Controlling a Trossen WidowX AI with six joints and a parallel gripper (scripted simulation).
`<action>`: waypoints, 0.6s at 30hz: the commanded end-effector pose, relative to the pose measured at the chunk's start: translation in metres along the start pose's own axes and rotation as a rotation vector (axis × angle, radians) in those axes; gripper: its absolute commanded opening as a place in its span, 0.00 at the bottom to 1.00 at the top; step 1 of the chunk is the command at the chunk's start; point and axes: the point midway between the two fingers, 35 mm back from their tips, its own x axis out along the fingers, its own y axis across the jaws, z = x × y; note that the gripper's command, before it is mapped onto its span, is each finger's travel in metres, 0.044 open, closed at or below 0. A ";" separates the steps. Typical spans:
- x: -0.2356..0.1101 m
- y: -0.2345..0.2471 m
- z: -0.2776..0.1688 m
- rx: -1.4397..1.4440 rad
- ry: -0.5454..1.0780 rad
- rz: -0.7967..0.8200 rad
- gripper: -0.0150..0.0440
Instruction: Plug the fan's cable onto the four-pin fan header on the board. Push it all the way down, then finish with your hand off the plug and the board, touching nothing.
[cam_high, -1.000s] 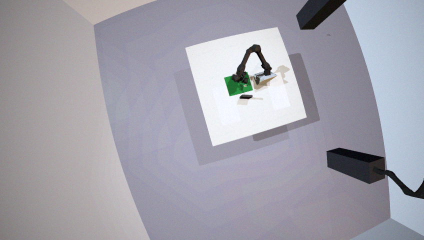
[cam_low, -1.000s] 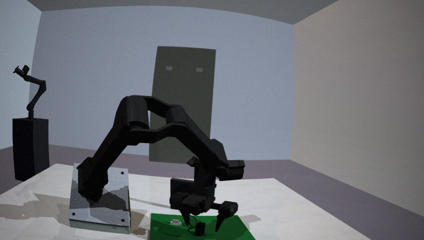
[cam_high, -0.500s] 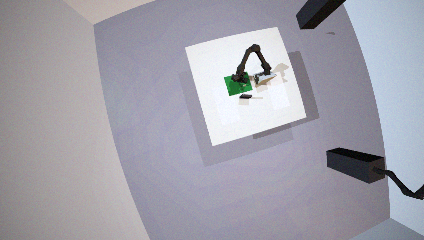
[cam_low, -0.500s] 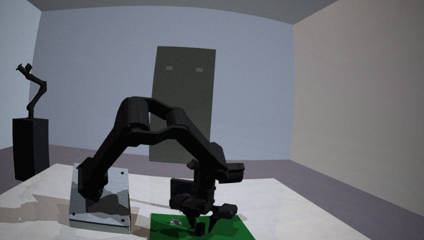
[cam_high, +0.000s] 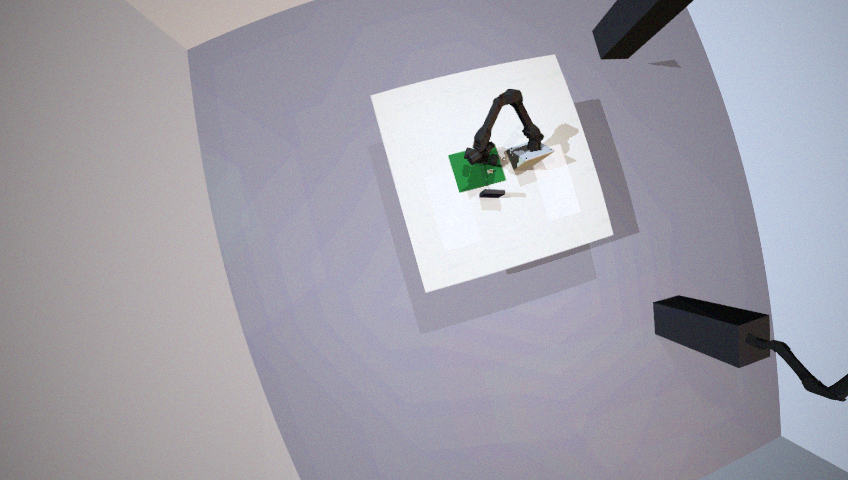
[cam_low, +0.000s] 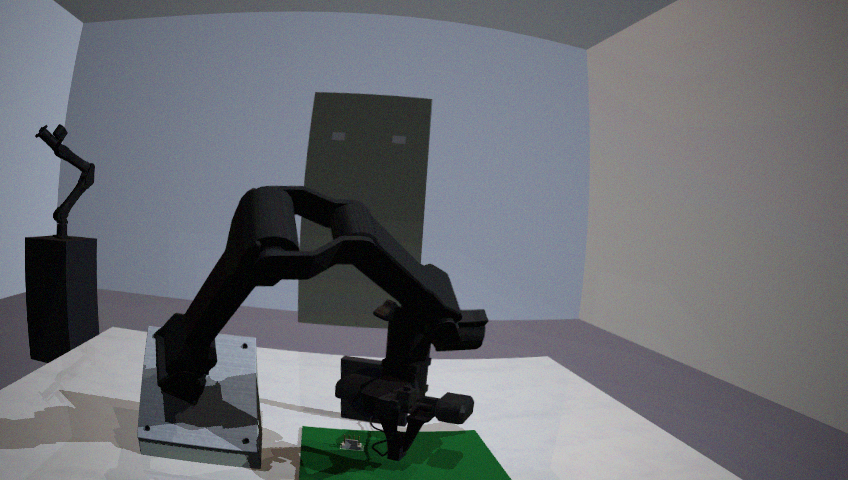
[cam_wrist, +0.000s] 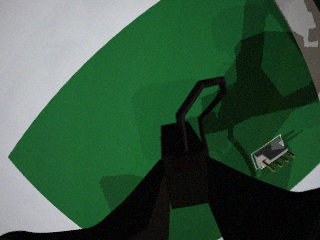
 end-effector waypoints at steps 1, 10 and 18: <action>-0.026 0.003 -0.002 0.009 0.022 0.020 0.25; -0.026 -0.005 -0.007 -0.147 0.022 0.021 0.25; -0.026 -0.019 -0.013 -0.424 0.022 0.023 0.25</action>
